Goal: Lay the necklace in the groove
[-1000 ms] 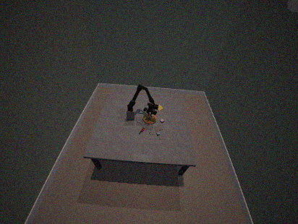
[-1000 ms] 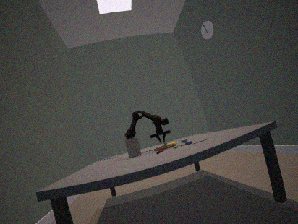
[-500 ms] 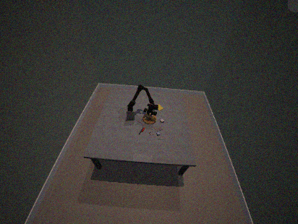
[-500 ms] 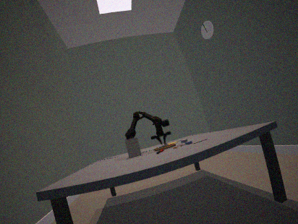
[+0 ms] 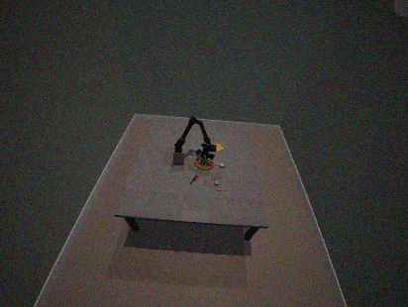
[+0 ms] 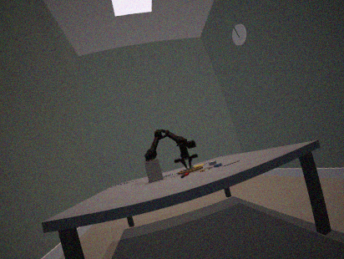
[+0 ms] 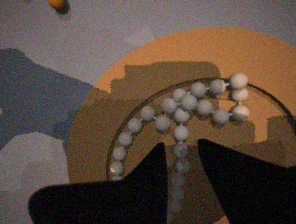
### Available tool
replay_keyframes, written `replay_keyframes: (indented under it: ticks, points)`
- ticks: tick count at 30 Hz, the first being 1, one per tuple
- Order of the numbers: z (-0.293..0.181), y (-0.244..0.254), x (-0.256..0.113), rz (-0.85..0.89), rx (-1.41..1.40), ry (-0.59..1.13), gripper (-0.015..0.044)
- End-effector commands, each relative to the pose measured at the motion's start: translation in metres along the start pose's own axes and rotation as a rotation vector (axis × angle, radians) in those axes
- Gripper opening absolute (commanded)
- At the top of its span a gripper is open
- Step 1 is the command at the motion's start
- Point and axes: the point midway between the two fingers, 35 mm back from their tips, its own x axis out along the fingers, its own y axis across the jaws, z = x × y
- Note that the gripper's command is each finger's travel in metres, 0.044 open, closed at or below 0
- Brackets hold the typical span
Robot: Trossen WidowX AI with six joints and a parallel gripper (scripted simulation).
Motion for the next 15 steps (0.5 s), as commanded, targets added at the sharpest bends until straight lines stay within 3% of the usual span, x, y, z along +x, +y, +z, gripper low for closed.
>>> replay_keyframes:
  ticks: [1,15]
  points:
    - [0.0002,-0.0002,-0.0003,-0.001,-0.001,0.000,0.0015]
    - [0.0002,-0.0002,-0.0003,-0.001,-0.001,0.000,0.0000]
